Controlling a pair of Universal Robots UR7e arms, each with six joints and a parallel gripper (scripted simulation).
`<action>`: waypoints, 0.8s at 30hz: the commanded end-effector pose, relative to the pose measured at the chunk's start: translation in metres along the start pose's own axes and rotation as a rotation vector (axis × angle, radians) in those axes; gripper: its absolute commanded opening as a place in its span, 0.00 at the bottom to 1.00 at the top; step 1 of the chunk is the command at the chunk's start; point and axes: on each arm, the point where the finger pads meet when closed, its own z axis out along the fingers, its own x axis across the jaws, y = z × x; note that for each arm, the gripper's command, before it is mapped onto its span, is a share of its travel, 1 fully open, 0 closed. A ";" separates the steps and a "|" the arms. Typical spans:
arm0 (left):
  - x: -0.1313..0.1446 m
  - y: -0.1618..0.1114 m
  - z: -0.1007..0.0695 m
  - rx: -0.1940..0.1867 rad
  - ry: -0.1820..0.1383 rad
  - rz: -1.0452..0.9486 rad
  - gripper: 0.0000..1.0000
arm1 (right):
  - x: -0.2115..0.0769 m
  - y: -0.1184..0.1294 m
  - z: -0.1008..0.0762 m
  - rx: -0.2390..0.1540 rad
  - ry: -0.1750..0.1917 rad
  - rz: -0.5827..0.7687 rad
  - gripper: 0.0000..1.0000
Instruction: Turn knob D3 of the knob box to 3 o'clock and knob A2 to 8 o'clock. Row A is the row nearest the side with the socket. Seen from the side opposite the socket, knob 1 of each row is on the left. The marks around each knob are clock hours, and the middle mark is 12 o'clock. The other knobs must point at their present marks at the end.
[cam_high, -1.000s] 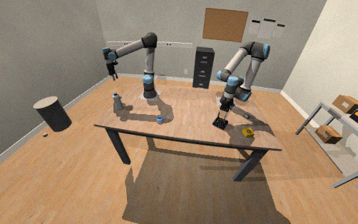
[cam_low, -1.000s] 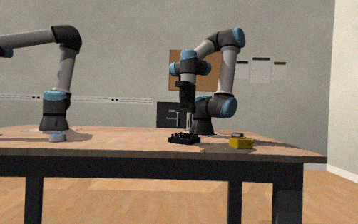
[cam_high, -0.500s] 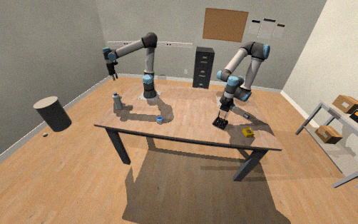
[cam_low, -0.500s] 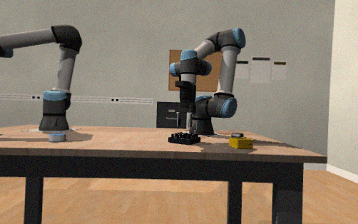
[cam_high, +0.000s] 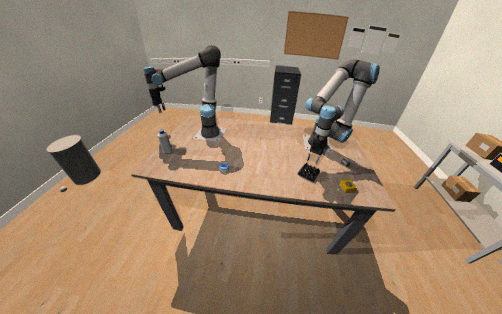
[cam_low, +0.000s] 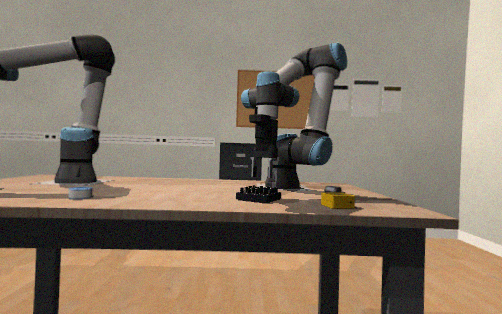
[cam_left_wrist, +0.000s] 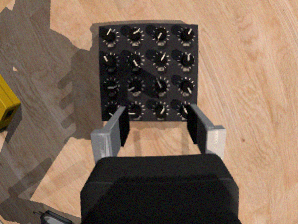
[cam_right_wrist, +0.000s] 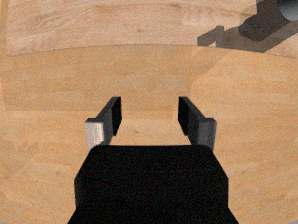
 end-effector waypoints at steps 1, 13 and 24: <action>0.000 0.007 -0.001 0.001 0.000 0.000 1.00 | 0.000 0.000 0.000 -0.002 0.000 0.000 1.00; -0.001 0.024 -0.001 0.001 0.000 0.000 1.00 | 0.000 0.000 0.000 -0.002 0.000 0.000 1.00; -0.001 0.026 -0.001 0.001 0.000 0.000 1.00 | 0.000 0.000 0.000 -0.002 0.000 0.000 1.00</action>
